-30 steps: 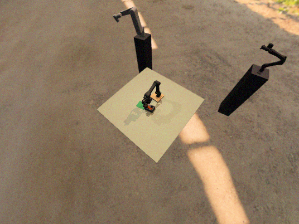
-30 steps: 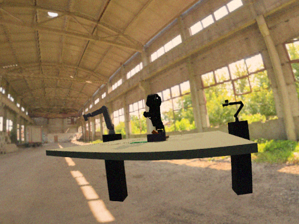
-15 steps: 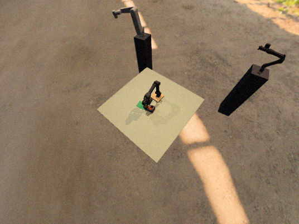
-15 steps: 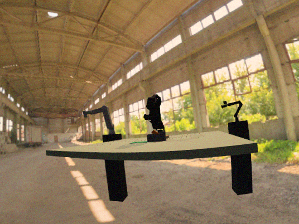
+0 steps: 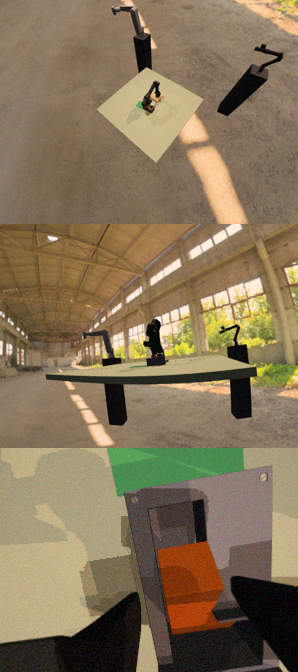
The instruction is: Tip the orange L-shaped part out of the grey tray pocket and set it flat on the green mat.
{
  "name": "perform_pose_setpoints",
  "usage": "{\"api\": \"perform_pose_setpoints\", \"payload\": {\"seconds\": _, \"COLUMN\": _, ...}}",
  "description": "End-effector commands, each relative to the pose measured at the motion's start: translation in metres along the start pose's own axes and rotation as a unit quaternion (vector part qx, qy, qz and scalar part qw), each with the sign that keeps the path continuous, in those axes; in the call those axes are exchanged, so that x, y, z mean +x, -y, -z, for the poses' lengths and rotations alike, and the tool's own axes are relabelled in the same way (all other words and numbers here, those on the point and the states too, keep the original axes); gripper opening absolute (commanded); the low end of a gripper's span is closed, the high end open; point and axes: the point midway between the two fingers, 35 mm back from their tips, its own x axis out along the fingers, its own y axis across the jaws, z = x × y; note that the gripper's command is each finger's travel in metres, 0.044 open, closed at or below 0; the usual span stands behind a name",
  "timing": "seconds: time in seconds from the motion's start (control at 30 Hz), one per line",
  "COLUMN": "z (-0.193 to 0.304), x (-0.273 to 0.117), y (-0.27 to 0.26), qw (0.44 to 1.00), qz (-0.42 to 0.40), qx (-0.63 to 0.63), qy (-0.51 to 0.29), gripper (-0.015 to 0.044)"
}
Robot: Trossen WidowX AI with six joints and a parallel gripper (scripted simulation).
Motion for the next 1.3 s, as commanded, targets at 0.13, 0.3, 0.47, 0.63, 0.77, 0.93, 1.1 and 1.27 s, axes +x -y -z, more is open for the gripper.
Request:
{"api": "perform_pose_setpoints", "payload": {"seconds": 0.13, "z": 0.000, "x": 0.014, "y": 0.003, "qw": 1.000, "qz": 0.005, "qx": 0.002, "qy": 0.000, "gripper": 0.0280}}
{"api": "perform_pose_setpoints", "payload": {"seconds": 0.3, "z": 0.000, "x": 0.010, "y": 0.001, "qw": 1.000, "qz": 0.002, "qx": 0.000, "qy": 0.000, "gripper": 0.0228}}
{"api": "perform_pose_setpoints", "payload": {"seconds": 0.47, "z": 0.000, "x": 0.010, "y": 0.001, "qw": 1.000, "qz": 0.002, "qx": 0.000, "qy": 0.000, "gripper": 0.0135}}
{"api": "perform_pose_setpoints", "payload": {"seconds": 0.63, "z": 0.000, "x": 0.010, "y": 0.001, "qw": 1.000, "qz": 0.002, "qx": 0.000, "qy": 0.000, "gripper": 0.0102}}
{"api": "perform_pose_setpoints", "payload": {"seconds": 0.77, "z": 0.000, "x": 0.010, "y": 0.001, "qw": 1.000, "qz": 0.002, "qx": 0.000, "qy": 0.000, "gripper": 0.0056}}
{"api": "perform_pose_setpoints", "payload": {"seconds": 0.93, "z": 0.000, "x": 0.010, "y": 0.001, "qw": 1.000, "qz": 0.002, "qx": 0.000, "qy": 0.000, "gripper": 0.0000}}
{"api": "perform_pose_setpoints", "payload": {"seconds": 1.1, "z": 0.000, "x": 0.008, "y": 0.001, "qw": 1.000, "qz": 0.002, "qx": 0.000, "qy": 0.000, "gripper": 0.0000}}
{"api": "perform_pose_setpoints", "payload": {"seconds": 1.27, "z": 0.000, "x": 0.000, "y": 0.002, "qw": 1.000, "qz": 0.003, "qx": 0.001, "qy": 0.000, "gripper": 0.0000}}
